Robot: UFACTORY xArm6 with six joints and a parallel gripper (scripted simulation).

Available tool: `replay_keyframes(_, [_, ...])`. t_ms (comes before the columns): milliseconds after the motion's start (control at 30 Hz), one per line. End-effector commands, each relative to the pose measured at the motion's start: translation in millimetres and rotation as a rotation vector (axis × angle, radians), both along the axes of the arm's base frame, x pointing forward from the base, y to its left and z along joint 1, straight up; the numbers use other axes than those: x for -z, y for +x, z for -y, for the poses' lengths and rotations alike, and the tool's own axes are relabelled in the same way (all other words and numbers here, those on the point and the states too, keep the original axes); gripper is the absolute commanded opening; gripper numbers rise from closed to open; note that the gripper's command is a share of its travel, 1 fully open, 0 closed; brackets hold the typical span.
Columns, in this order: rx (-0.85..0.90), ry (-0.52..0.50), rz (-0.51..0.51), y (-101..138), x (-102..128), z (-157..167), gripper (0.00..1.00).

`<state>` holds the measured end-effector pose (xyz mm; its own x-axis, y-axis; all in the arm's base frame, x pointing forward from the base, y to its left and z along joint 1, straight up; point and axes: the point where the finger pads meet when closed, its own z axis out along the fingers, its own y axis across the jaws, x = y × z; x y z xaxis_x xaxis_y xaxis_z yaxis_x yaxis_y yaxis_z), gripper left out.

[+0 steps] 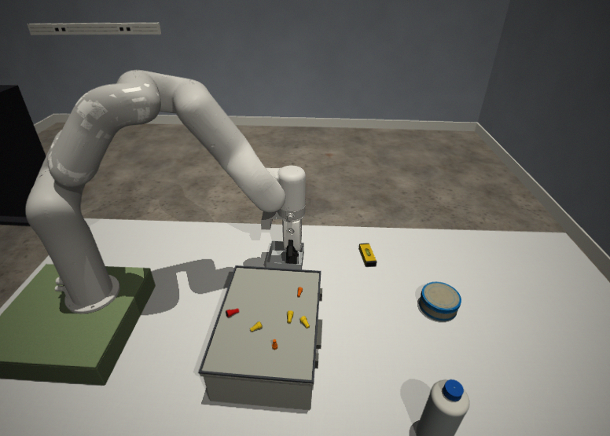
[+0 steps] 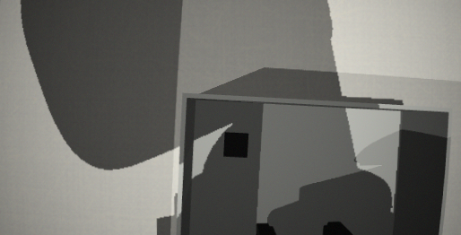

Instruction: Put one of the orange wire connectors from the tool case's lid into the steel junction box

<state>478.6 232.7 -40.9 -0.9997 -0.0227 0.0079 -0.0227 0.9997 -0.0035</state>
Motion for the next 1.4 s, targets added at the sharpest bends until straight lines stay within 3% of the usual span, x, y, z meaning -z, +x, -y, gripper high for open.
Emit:
replay_keyframes(0, [0.0, 0.002, 0.004, 1.7, -1.9, -0.8, 0.27])
replay_keyframes(500, [0.0, 0.002, 0.004, 1.7, -5.7, -0.8, 0.27])
replay_keyframes(600, [0.0, 0.002, 0.004, 1.8, -25.8, -0.9, 0.27])
replay_keyframes(733, [0.0, 0.002, 0.004, 2.0, -79.7, -0.9, 0.27])
replay_keyframes(1000, [0.0, 0.002, 0.004, 2.2, -154.7, -1.1, 0.27])
replay_keyframes(1167, [0.0, 0.002, 0.004, 2.3, -169.0, -1.1, 0.27])
replay_keyframes(1367, [0.0, 0.002, 0.004, 2.3, -170.5, -1.1, 0.27])
